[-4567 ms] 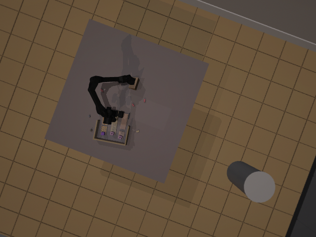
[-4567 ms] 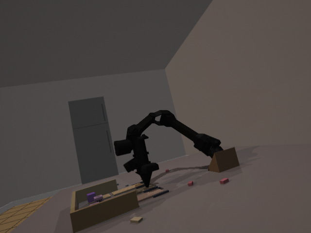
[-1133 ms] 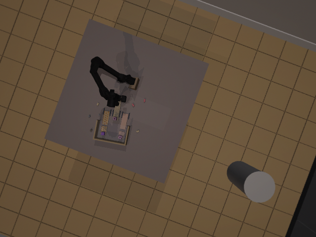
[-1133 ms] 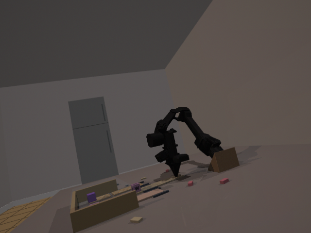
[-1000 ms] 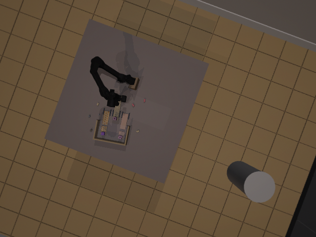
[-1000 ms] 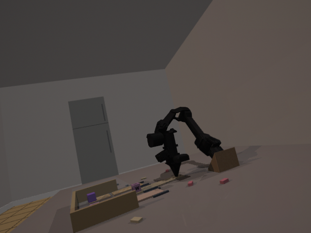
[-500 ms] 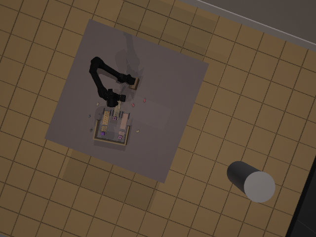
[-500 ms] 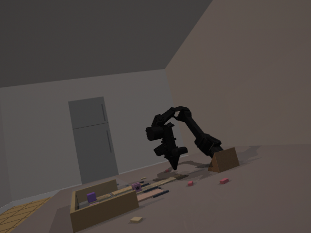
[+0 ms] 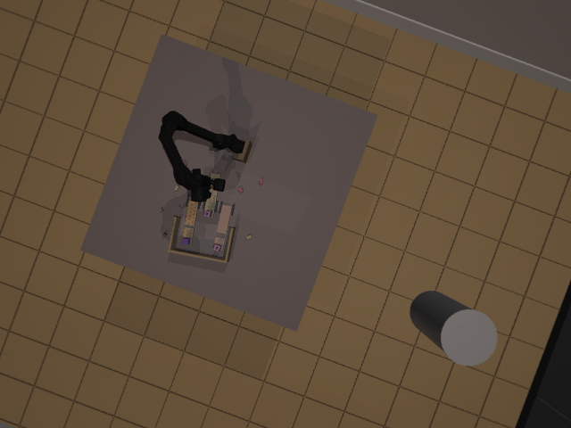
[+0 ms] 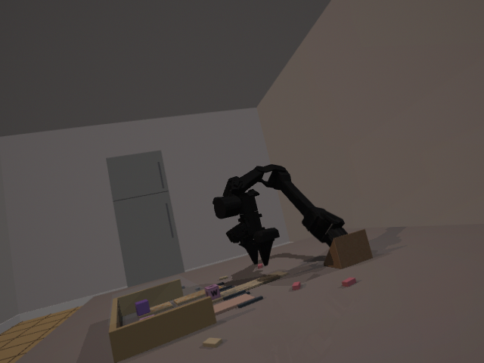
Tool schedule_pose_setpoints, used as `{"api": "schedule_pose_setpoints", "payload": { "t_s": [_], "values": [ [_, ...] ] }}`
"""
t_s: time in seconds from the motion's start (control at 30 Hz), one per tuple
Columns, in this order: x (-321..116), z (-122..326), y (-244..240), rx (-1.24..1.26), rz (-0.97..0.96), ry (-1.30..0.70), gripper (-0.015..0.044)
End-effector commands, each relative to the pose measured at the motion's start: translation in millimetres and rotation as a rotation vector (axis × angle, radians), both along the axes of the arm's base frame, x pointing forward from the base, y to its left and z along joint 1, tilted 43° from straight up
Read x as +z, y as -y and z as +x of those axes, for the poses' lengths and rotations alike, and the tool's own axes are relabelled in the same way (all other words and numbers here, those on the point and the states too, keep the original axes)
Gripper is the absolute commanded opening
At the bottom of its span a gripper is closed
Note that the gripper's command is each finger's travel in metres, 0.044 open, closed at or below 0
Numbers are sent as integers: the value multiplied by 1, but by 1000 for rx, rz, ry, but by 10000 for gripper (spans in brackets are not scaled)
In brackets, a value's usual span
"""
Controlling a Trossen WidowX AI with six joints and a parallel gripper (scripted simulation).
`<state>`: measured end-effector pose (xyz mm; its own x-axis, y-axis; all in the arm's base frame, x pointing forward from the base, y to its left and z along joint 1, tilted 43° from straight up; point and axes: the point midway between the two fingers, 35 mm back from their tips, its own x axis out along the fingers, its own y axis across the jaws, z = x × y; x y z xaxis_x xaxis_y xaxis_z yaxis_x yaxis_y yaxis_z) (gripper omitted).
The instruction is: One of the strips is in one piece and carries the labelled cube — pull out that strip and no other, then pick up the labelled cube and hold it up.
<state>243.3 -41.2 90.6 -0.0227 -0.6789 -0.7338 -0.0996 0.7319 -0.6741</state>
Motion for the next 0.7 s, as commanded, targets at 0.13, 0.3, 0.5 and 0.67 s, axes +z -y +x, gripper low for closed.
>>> {"api": "schedule_pose_setpoints", "payload": {
  "t_s": [0.13, 0.3, 0.5, 0.67],
  "values": [
    [0, 29, -4, 2, -1, 2, 440],
    [0, 46, -7, 2, -1, 3, 440],
    [0, 67, -10, 2, 0, 5, 440],
    [0, 84, -13, 2, 0, 6, 440]
  ]
}}
